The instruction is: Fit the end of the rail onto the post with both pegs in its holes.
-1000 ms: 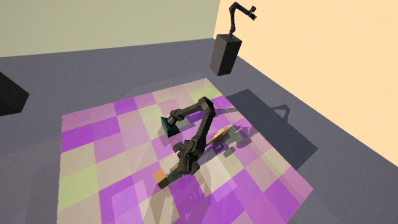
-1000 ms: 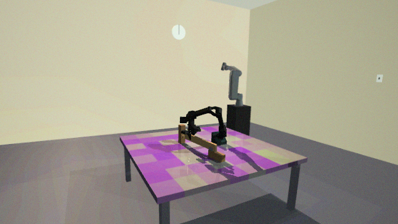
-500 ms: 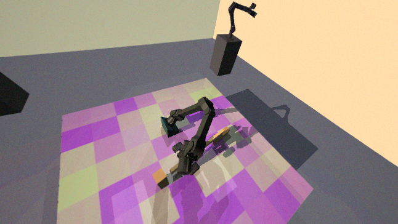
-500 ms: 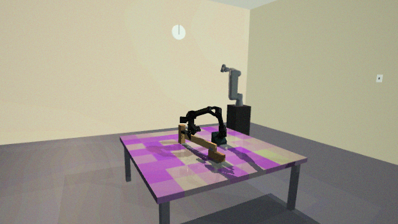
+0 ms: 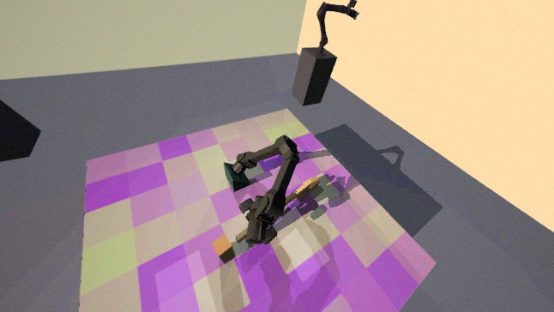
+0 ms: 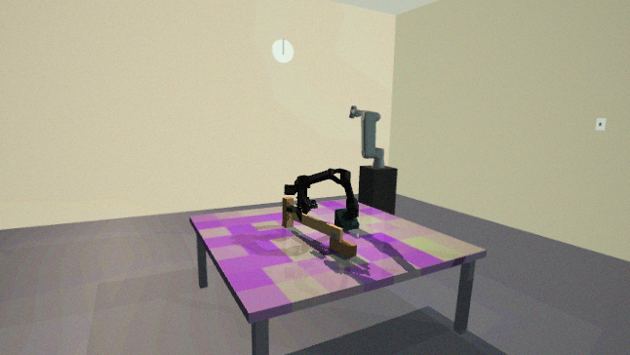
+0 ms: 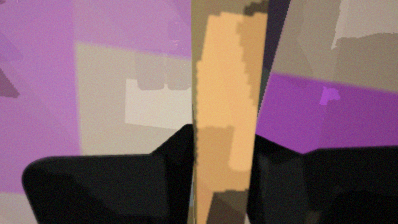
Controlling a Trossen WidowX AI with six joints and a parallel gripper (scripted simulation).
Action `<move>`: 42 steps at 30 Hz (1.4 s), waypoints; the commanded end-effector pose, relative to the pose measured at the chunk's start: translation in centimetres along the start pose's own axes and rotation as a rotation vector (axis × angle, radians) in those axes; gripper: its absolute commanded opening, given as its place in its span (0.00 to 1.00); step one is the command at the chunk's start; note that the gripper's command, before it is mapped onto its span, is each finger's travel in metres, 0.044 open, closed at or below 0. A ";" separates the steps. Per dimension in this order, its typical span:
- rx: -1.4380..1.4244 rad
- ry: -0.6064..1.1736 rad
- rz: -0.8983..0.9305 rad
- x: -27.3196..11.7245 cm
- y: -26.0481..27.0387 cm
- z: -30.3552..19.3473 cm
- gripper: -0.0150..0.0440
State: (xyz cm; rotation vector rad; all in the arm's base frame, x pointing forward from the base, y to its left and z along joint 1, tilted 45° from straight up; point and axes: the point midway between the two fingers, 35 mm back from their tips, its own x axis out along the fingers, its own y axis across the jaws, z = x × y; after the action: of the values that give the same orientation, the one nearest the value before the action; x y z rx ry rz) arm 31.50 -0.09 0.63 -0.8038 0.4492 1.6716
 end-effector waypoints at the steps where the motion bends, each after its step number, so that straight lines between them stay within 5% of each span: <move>1: -0.002 0.006 -0.012 -0.4 -0.1 -0.3 0.25; 42: -0.002 0.006 -0.012 -0.4 -0.1 -1.1 0.25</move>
State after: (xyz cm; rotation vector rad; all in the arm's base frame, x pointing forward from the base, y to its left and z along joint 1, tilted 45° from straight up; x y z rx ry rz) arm 31.72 -0.62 0.11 -0.8048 0.4492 1.6709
